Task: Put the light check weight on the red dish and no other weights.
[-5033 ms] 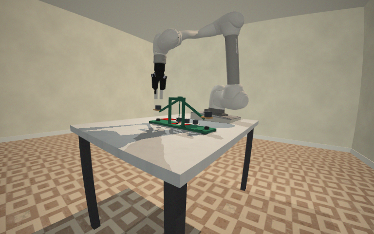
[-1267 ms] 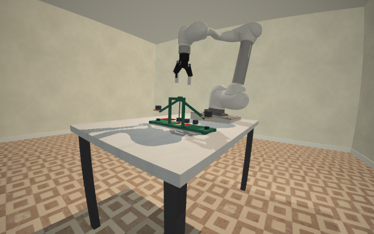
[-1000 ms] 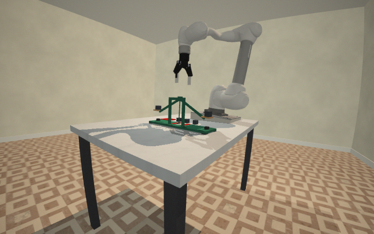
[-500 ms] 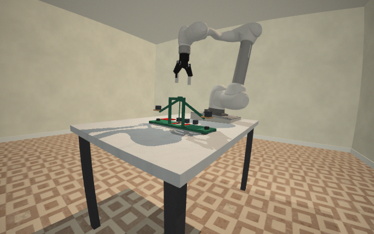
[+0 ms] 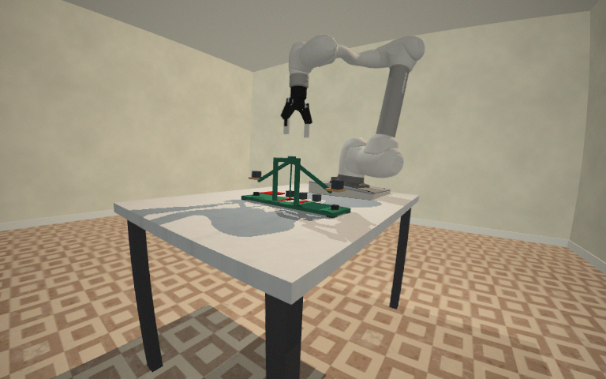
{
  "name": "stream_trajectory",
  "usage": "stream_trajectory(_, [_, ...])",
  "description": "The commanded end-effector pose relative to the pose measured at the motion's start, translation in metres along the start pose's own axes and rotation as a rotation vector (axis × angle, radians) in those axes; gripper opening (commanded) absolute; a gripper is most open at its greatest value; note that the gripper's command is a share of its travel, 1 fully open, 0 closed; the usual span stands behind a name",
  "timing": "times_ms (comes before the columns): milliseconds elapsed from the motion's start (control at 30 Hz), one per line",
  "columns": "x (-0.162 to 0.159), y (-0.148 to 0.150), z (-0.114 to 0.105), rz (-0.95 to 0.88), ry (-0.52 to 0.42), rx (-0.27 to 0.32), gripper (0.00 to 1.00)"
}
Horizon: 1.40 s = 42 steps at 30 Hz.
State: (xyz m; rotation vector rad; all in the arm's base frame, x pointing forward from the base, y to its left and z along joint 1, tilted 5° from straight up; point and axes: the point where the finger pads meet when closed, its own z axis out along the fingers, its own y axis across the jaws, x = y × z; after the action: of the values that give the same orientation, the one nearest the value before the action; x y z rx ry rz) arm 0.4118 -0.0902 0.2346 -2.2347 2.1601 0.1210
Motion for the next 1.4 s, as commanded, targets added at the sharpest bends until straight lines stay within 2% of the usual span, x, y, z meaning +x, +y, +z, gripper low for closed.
stream_trajectory(0, [0.0,0.0,0.0,0.0,0.0,0.0,1.0])
stream_trajectory(700, [0.007,0.0,0.0,0.0,0.0,0.0,1.0])
stream_trajectory(1167, [0.067,0.0,0.0,0.0,0.0,0.0,1.0])
stream_trajectory(1367, [0.078,0.0,0.0,0.0,0.0,0.0,1.0])
